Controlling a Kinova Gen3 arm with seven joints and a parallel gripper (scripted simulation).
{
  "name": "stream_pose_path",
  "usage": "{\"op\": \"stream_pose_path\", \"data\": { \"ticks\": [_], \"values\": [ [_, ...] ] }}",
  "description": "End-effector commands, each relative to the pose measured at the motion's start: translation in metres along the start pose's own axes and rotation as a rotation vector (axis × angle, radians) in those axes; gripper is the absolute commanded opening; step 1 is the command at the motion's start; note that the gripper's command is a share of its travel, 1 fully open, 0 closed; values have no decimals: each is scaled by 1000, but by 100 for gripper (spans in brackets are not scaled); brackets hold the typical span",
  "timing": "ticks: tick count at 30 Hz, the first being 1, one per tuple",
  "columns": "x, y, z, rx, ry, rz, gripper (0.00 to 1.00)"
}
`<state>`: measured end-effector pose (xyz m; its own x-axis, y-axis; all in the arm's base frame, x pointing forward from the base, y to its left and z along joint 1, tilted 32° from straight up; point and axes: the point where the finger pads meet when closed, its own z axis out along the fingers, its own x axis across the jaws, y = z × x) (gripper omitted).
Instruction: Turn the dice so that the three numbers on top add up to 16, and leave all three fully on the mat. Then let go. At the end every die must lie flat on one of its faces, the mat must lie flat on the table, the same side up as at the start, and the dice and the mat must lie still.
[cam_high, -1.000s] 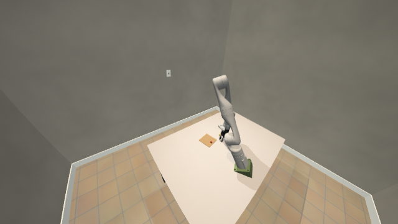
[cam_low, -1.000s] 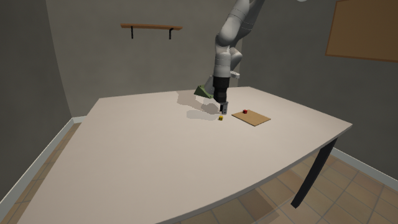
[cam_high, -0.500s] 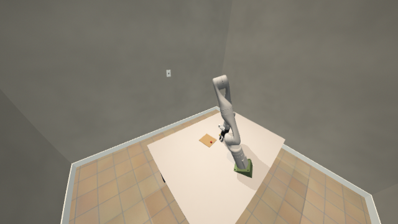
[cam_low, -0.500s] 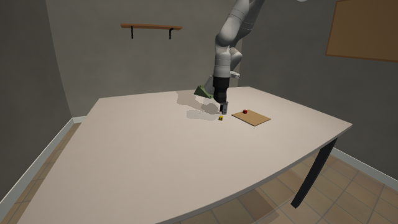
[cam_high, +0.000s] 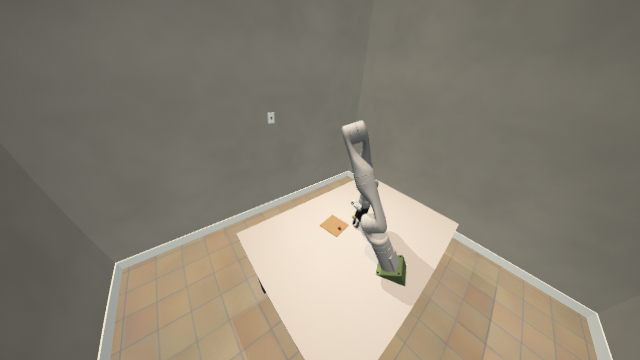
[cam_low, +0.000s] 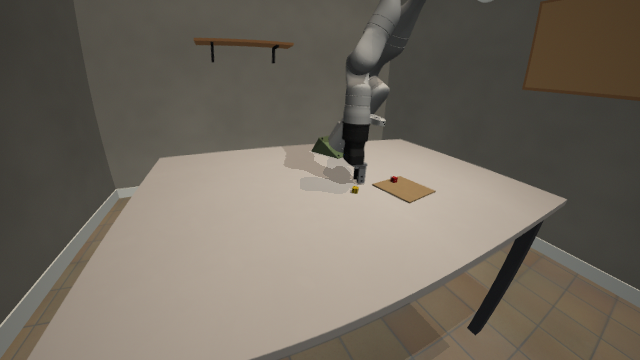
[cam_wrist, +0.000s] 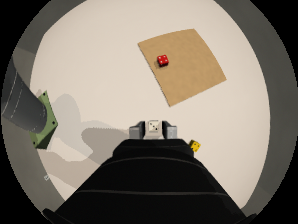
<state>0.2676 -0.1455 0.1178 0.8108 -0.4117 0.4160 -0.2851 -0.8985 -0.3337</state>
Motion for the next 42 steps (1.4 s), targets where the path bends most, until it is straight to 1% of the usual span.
{"op": "stream_pose_path", "data": {
  "ticks": [1,6,7,42],
  "values": [
    [0,0,0,-1,1,0,64],
    [0,0,0,-1,1,0,64],
    [0,0,0,-1,1,0,34],
    [0,0,0,-1,1,0,34]
  ]
}}
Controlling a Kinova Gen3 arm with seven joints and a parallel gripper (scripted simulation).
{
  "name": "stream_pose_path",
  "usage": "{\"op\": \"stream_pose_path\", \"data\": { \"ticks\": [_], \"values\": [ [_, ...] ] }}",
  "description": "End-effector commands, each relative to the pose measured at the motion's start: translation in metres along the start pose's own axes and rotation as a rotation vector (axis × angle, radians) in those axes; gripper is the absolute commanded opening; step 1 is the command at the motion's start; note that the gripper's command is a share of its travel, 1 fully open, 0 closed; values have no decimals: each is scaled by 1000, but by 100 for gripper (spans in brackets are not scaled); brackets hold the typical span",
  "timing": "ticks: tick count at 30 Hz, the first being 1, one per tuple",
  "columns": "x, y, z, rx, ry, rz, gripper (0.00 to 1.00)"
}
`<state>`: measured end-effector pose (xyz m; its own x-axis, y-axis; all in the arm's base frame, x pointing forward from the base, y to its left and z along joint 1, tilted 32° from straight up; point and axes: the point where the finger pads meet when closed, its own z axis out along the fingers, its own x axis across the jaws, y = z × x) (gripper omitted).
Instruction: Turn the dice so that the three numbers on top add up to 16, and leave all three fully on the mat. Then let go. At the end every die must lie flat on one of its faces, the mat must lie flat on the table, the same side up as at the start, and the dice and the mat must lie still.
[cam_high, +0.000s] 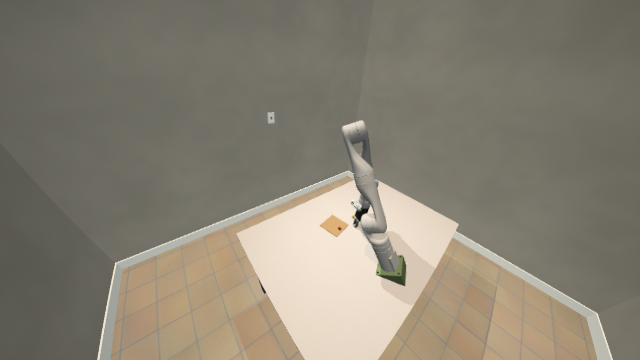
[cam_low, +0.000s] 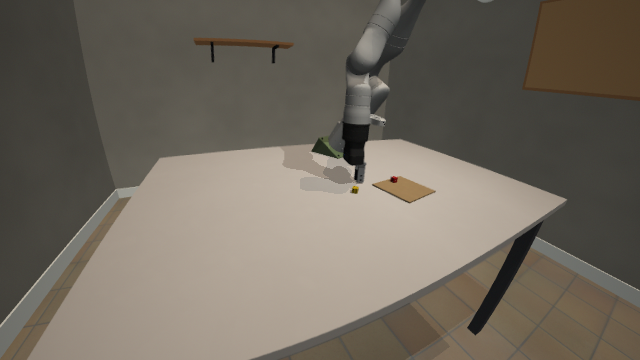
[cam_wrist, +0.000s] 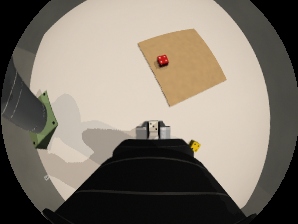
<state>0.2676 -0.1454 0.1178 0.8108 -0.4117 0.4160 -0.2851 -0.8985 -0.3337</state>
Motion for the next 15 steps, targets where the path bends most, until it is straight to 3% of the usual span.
{"op": "stream_pose_path", "data": {
  "ticks": [1,15],
  "values": [
    [0,0,0,-1,1,0,34],
    [0,0,-14,-1,1,0,34]
  ]
}}
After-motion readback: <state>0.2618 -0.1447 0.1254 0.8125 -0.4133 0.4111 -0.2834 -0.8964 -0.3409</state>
